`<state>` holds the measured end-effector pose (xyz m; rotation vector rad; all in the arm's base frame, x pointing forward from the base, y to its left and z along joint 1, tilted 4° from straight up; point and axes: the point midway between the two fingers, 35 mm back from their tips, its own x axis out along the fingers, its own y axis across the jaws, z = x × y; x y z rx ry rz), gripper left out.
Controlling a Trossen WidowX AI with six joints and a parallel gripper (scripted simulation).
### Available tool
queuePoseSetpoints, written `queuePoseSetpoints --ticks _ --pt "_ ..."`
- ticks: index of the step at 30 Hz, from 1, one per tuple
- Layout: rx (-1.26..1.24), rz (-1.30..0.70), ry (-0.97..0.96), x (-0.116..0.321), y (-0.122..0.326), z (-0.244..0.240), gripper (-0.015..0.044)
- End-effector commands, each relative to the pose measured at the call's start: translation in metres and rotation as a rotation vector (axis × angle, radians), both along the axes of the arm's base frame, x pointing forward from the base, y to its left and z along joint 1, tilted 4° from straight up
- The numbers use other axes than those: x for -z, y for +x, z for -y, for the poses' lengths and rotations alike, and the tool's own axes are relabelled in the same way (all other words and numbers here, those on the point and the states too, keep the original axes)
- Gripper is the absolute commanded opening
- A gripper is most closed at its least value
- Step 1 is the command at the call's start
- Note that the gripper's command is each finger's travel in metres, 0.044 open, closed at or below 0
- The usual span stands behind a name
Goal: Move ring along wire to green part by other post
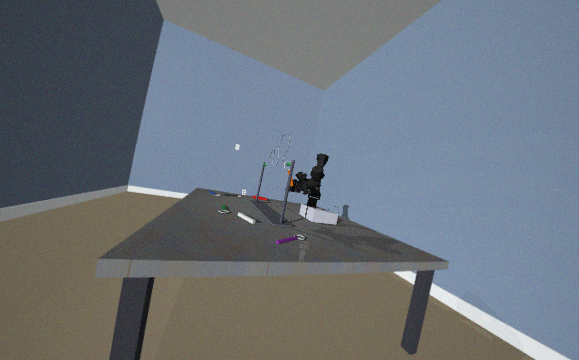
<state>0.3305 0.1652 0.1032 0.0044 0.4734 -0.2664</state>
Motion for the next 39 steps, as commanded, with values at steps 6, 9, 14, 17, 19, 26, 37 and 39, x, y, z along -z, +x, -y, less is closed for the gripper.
queuePoseSetpoints --ticks 6,9,14,17,19,26,37,39 --pt "0.006 -0.001 -0.001 0.007 0.000 0.000 -0.0150" --pt "0.006 -0.001 -0.001 0.007 0.000 0.000 -0.0150" --pt "0.006 -0.001 -0.001 0.007 0.000 0.000 -0.0150" --pt "0.006 -0.001 -0.001 0.007 0.000 0.000 -0.0150" --pt "0.006 -0.001 -0.001 0.007 0.000 0.000 -0.0150" --pt "0.001 -0.003 -0.005 0.007 0.000 0.000 -0.0045" --pt "0.003 -0.006 -0.003 0.003 -0.009 -0.004 0.0160" --pt "0.005 -0.008 -0.001 -0.001 -0.017 -0.006 0.0160"
